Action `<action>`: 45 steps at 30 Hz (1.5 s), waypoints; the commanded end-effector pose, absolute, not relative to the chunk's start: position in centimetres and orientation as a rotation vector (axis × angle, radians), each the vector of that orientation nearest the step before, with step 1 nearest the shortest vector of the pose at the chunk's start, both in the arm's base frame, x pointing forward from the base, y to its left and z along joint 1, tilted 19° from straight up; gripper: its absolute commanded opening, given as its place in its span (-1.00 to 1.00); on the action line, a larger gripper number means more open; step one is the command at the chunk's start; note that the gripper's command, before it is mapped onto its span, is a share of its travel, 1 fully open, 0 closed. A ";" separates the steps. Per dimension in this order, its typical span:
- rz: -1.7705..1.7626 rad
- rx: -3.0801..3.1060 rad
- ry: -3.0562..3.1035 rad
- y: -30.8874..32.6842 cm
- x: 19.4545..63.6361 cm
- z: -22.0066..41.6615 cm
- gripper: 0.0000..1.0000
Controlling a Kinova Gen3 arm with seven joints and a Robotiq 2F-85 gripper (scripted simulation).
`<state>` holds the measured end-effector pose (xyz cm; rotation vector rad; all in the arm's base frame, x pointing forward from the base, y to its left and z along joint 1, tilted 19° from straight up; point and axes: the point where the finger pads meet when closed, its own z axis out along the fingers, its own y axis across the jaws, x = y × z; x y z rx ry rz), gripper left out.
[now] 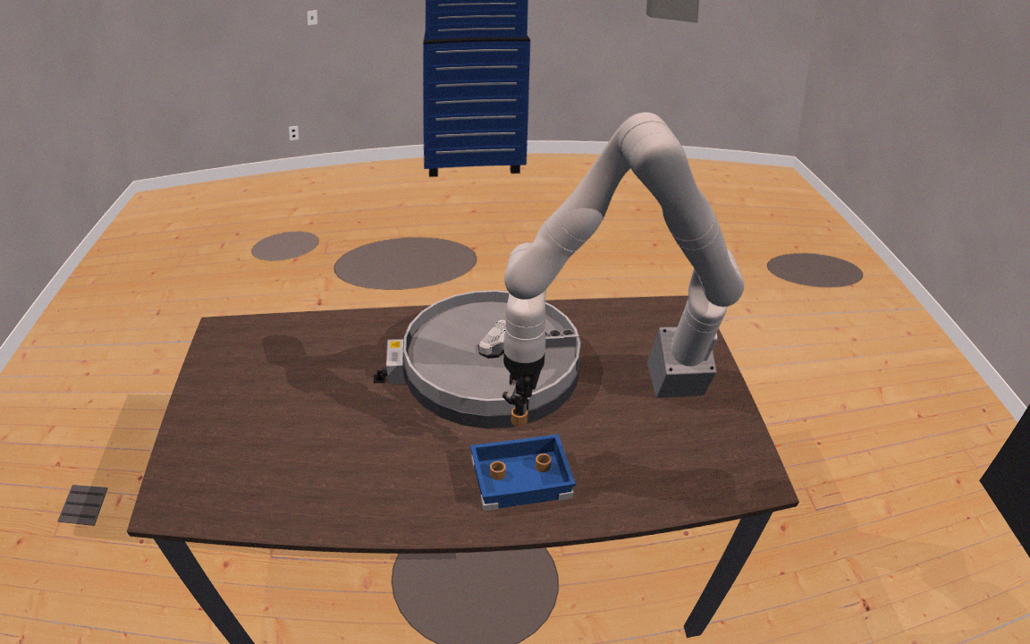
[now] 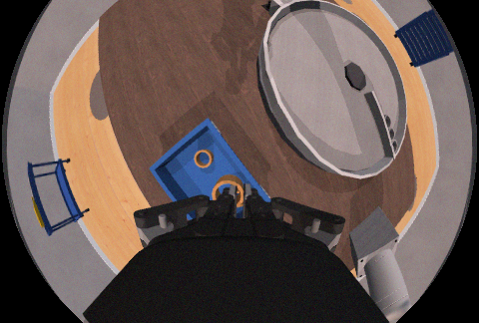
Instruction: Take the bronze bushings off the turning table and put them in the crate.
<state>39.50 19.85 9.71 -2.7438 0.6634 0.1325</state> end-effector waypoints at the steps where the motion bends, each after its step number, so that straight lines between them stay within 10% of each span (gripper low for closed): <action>1: 0.119 -2.751 0.599 22.9 39.9 10.5 -1.00; 45: 0.115 -2.751 0.593 24.5 39.8 6.5 -1.00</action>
